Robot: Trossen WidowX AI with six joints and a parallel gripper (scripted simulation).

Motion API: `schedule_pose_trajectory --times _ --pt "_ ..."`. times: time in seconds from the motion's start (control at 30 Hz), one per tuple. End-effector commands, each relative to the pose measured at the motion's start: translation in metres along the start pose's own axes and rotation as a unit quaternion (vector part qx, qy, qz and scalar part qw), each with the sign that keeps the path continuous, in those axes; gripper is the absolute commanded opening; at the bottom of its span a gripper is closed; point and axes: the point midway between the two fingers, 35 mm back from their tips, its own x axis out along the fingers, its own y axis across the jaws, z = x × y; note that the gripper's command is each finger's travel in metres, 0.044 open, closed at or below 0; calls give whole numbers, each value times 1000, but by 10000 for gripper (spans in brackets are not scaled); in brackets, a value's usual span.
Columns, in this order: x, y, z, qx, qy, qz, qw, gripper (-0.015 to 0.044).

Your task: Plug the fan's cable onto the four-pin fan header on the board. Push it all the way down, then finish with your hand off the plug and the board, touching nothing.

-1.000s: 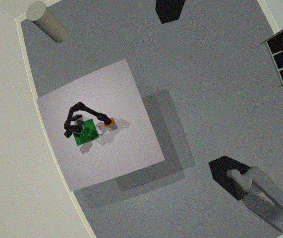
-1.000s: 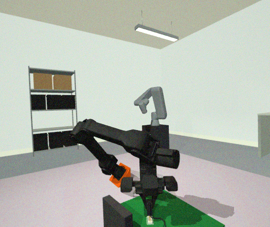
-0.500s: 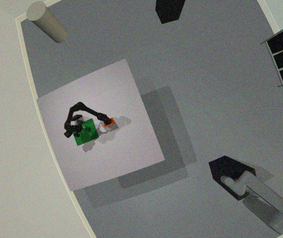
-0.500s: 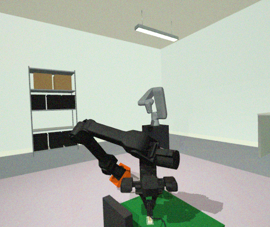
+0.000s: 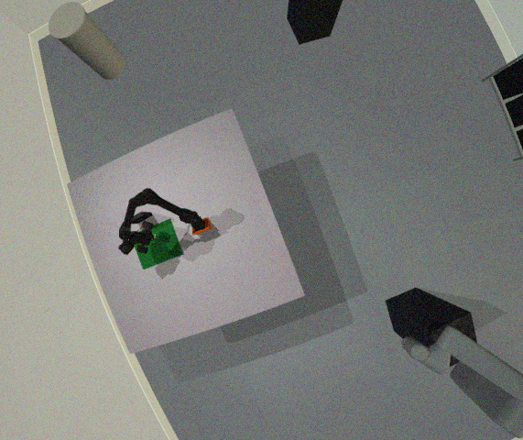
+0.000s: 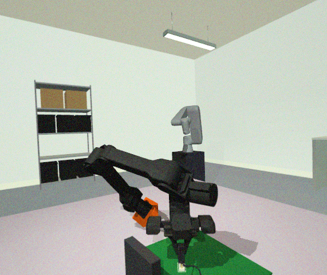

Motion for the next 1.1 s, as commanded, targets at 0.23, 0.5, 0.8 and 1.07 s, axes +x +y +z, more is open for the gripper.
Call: schedule_pose_trajectory --times 0.23,0.5,0.8,1.07 --pt "2 0 0 -7 -2 -1 1000 0" --pt "6 0 0 -7 -2 -1 1000 0" --pt "12 0 0 -7 -2 -1 1000 0" --pt "16 0 0 -7 -3 -1 1000 0"
